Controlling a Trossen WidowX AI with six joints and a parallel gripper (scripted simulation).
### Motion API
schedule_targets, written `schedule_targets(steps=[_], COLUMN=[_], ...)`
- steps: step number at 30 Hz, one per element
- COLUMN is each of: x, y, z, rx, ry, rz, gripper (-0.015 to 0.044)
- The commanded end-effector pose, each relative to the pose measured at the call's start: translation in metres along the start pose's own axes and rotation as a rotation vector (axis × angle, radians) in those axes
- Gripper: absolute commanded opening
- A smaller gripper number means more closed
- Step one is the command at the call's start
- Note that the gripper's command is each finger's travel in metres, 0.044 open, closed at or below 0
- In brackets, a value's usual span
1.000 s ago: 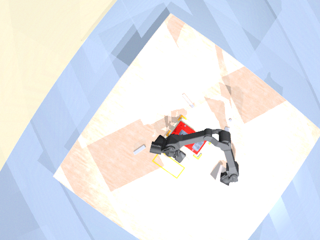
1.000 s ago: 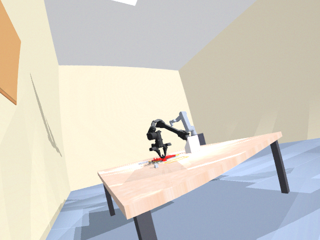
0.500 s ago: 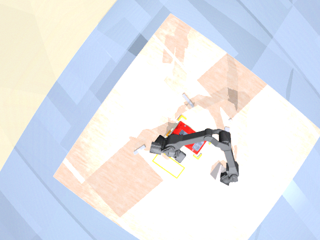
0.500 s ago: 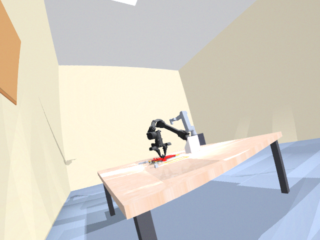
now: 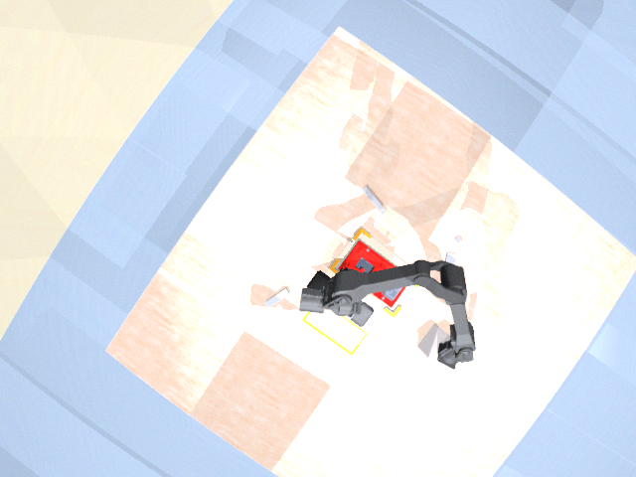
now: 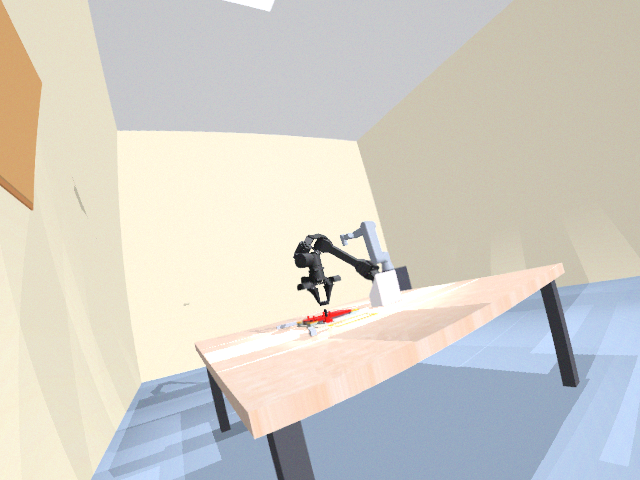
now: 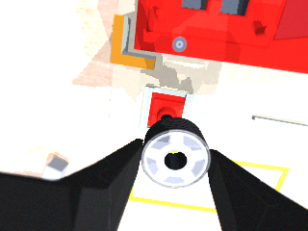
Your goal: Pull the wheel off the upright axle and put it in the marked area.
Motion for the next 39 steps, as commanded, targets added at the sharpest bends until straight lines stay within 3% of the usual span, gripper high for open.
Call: schedule_targets(steps=[1,20,39], x=[-0.002,-0.059,-0.06], y=[0.023,0.024,-0.012], z=[0.001,-0.09,-0.094], rx=[0.01,0.016,0.015], ry=[-0.006,-0.004,-0.005], rz=[0.014,0.013,0.013], gripper=[0.0,0.0,0.0])
Point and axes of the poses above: the point midway between the two fingers, 35 mm back from their tips, its own y axis back along the fingers, its own x axis across the jaws, z = x × y, the point moved 9 cm from there along y, back along the fingers, and after that the axes turned 1 degree about -y, right-handed, at the moved point
